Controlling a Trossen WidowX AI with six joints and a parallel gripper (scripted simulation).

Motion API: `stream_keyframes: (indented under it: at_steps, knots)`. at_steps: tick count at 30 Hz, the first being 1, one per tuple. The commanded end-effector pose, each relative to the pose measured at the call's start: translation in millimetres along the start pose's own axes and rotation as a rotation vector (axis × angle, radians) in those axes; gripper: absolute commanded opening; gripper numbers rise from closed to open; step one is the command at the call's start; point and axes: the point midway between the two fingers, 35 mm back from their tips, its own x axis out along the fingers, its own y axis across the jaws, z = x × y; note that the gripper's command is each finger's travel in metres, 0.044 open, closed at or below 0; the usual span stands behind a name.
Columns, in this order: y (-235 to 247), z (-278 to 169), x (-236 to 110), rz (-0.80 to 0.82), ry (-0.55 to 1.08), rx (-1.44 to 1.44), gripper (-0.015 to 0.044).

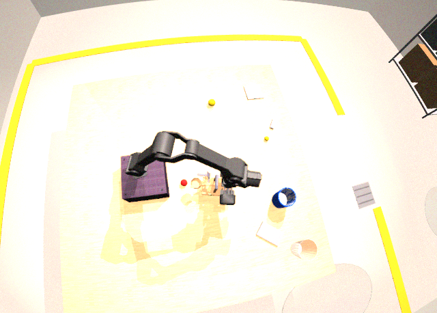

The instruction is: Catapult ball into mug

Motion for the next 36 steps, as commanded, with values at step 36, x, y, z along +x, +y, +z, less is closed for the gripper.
stream_keyframes:
  at_steps: [36]
  knots:
    - [-15.7,5.4,40.7,-0.006,-0.009,0.124,0.0000]
